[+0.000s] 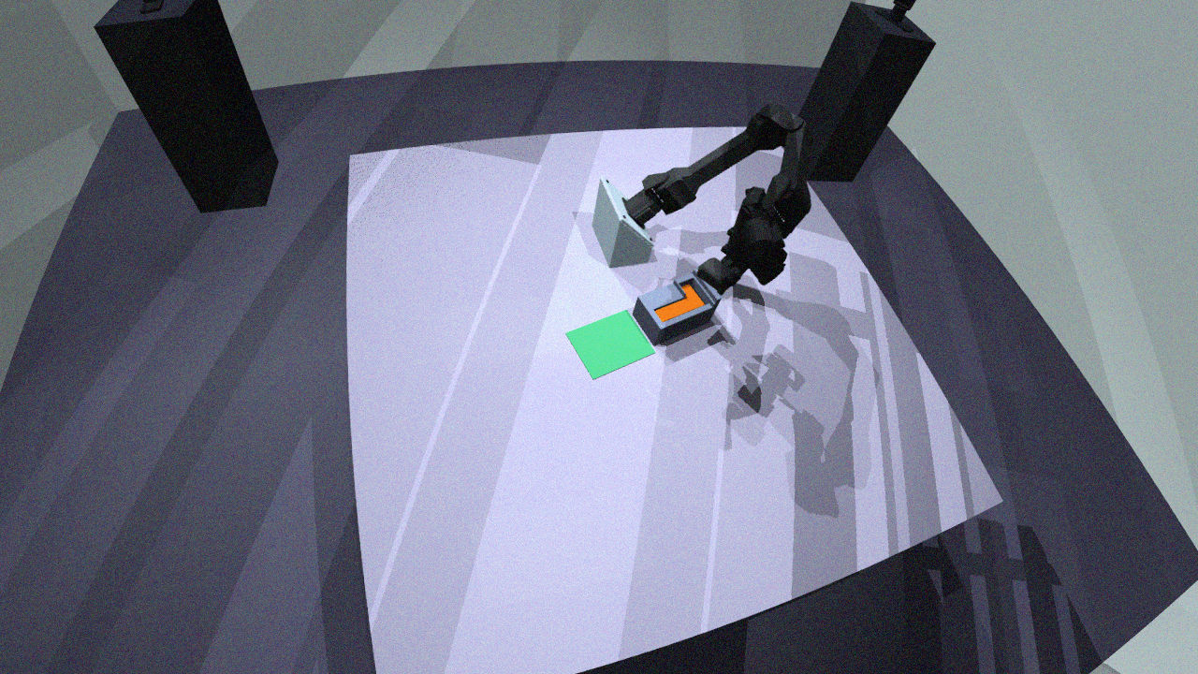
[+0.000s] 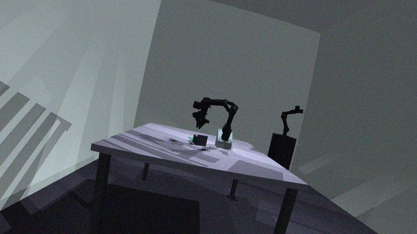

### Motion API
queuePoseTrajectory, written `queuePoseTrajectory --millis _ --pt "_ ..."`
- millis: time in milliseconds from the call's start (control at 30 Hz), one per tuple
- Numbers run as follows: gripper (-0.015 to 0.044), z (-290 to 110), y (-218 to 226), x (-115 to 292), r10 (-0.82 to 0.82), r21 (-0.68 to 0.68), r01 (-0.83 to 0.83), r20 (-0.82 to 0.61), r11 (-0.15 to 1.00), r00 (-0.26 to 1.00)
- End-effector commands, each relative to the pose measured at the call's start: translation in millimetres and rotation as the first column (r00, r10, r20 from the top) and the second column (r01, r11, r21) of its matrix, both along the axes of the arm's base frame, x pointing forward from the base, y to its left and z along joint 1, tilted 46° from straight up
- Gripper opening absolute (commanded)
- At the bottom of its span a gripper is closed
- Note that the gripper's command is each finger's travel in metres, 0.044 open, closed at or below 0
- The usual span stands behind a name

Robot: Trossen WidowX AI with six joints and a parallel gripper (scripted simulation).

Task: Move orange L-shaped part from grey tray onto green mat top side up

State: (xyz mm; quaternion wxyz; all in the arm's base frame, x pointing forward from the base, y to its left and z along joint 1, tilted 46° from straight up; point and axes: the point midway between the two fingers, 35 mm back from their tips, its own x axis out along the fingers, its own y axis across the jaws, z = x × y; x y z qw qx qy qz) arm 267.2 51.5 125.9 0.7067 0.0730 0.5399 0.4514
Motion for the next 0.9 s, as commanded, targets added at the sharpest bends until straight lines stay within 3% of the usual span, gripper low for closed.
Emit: queuePoseTrajectory --millis 0,300,567,867 --pt "0.0180 1 -12 -46 -0.106 -0.030 0.102 -0.267 0.994 0.958" --pt "0.0180 -1 -11 -46 -0.106 -0.031 0.102 -0.266 0.994 0.958" --pt "0.0180 -49 39 -53 -0.105 -0.028 0.101 -0.266 0.994 0.958" --pt "0.0180 -52 43 -54 -0.105 -0.028 0.101 -0.266 0.995 0.958"
